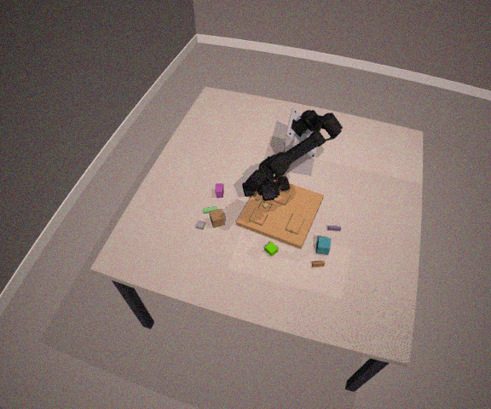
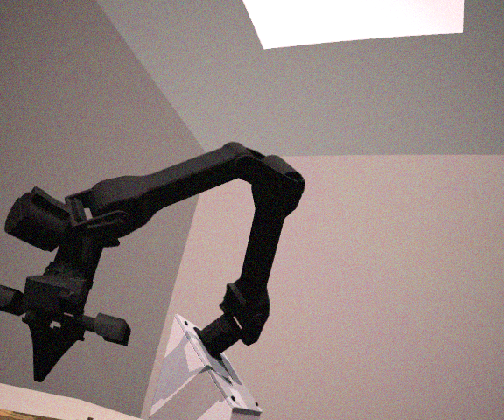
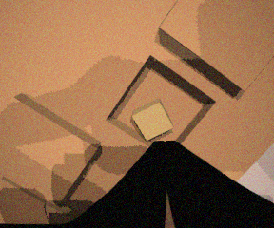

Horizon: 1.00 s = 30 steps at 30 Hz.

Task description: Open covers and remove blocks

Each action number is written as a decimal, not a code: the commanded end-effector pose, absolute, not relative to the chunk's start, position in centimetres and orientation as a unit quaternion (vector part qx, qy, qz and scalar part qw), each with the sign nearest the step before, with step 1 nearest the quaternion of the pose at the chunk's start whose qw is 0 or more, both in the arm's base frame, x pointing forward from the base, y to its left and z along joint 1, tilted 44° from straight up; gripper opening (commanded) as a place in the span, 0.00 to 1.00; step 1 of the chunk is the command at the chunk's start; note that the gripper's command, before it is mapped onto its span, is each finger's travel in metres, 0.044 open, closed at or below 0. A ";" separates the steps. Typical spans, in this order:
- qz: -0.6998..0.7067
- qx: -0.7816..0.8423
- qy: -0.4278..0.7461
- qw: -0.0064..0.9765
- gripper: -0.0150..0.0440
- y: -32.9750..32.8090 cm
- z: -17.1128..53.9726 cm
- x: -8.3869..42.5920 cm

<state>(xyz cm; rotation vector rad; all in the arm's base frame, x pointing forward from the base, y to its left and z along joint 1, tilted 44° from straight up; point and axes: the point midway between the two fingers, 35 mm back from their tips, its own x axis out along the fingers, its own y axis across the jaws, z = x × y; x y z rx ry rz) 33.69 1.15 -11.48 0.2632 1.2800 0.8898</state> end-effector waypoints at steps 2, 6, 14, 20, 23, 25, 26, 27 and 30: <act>0.568 -0.126 0.413 0.701 0.25 1.5 -10.5 28.6; 0.615 -0.211 0.340 0.680 0.25 1.8 -10.2 26.7; 0.617 -0.216 0.336 0.678 0.25 1.8 -10.1 26.6; 0.617 -0.216 0.336 0.678 0.25 1.8 -10.1 26.6; 0.617 -0.216 0.336 0.678 0.25 1.8 -10.1 26.6; 0.617 -0.216 0.336 0.678 0.25 1.8 -10.1 26.6; 0.617 -0.216 0.336 0.678 0.25 1.8 -10.1 26.6; 0.617 -0.216 0.336 0.678 0.25 1.8 -10.1 26.6; 0.617 -0.216 0.336 0.678 0.25 1.8 -10.1 26.6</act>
